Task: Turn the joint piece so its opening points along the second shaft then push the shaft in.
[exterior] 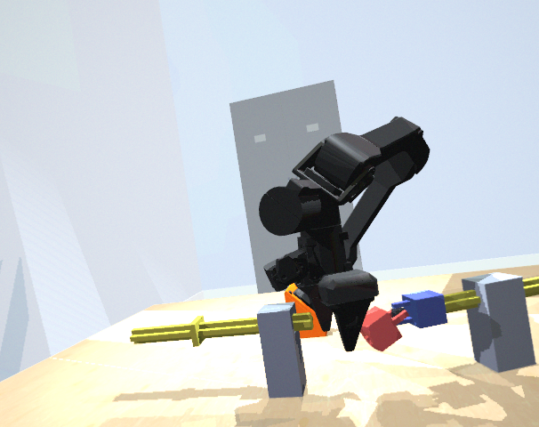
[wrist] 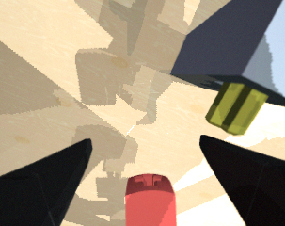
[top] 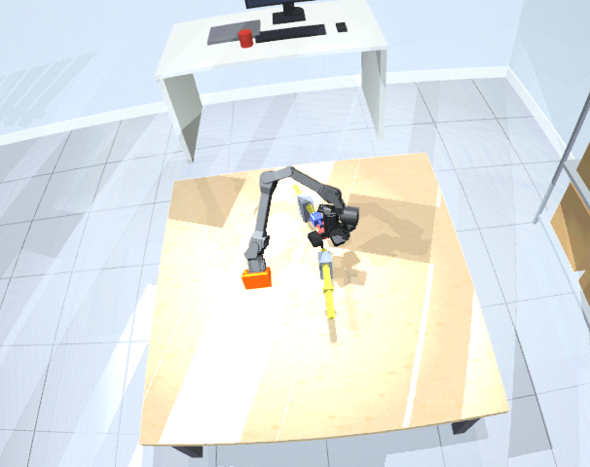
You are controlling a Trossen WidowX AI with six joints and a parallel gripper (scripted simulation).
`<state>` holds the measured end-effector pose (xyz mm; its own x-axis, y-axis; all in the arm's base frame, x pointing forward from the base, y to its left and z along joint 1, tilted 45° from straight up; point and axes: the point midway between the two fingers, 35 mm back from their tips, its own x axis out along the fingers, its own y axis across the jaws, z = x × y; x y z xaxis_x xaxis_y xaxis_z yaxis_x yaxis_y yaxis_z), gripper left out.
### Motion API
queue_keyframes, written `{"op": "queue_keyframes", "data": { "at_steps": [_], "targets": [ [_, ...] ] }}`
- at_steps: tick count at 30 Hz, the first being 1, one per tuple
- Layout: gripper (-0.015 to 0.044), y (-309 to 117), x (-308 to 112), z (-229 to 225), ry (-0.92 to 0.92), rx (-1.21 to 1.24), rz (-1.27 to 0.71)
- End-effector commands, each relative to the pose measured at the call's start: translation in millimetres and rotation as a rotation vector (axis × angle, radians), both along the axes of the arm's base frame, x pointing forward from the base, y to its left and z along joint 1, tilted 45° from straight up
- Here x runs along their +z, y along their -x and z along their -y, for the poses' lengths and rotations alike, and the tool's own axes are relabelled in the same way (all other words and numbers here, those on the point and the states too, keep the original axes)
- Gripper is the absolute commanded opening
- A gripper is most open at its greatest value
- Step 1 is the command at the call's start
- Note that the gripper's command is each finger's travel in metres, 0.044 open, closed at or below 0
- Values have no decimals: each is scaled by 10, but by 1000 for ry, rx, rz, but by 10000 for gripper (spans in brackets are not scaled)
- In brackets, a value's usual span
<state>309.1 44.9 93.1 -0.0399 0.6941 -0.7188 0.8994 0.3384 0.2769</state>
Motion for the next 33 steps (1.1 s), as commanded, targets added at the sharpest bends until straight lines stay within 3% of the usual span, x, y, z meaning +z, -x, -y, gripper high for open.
{"op": "queue_keyframes", "data": {
  "at_steps": [1,15,33],
  "targets": [
    [440,31,-75,-79,-5,-3,-6],
    [440,243,241,-393,-7,-3,-7],
    [440,253,85,-558,-8,-3,-7]
  ]
}}
